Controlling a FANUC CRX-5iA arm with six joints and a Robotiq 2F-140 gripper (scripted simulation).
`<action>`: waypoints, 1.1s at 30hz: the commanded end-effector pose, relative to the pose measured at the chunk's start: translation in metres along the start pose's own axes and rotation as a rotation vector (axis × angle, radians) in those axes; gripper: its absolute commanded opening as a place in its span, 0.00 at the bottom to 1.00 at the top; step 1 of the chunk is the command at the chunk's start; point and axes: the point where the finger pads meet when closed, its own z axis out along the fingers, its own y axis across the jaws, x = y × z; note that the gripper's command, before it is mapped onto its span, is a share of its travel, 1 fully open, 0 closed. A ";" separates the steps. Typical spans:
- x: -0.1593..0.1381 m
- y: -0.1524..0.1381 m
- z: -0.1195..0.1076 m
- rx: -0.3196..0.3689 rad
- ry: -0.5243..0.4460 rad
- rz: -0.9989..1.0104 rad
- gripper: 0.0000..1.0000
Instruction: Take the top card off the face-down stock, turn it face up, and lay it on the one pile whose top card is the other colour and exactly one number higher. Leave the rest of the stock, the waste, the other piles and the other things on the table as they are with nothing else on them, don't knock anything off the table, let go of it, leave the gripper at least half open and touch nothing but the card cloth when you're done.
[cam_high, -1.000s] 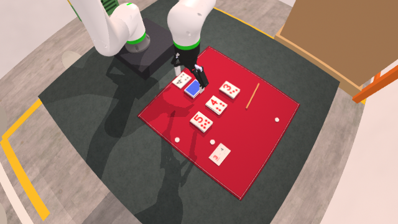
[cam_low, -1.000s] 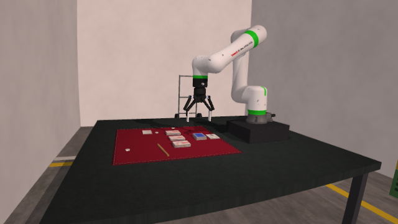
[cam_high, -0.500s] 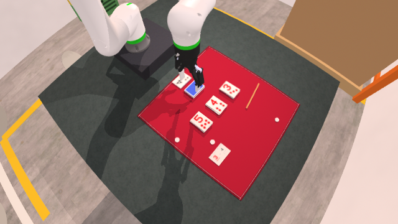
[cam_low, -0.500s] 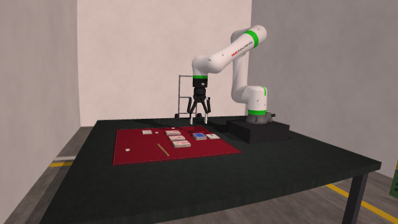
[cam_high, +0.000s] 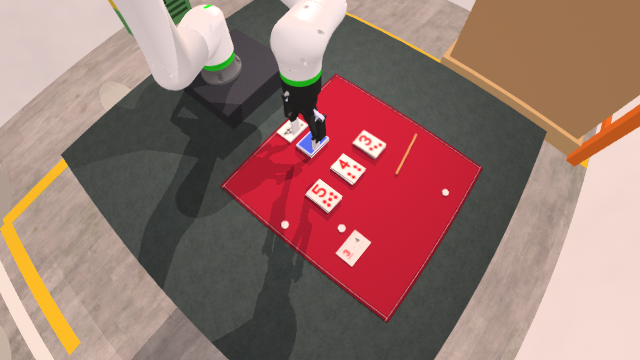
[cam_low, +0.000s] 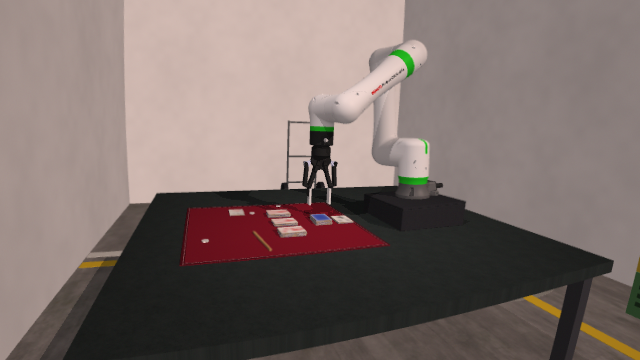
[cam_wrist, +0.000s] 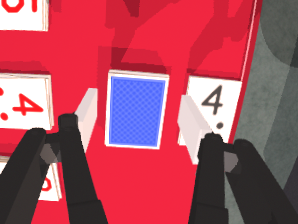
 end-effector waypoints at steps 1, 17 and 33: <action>0.000 0.000 0.003 0.000 0.000 0.000 0.50; 0.000 0.000 0.029 0.000 0.000 0.000 0.50; 0.000 0.000 0.034 0.000 0.000 0.000 0.50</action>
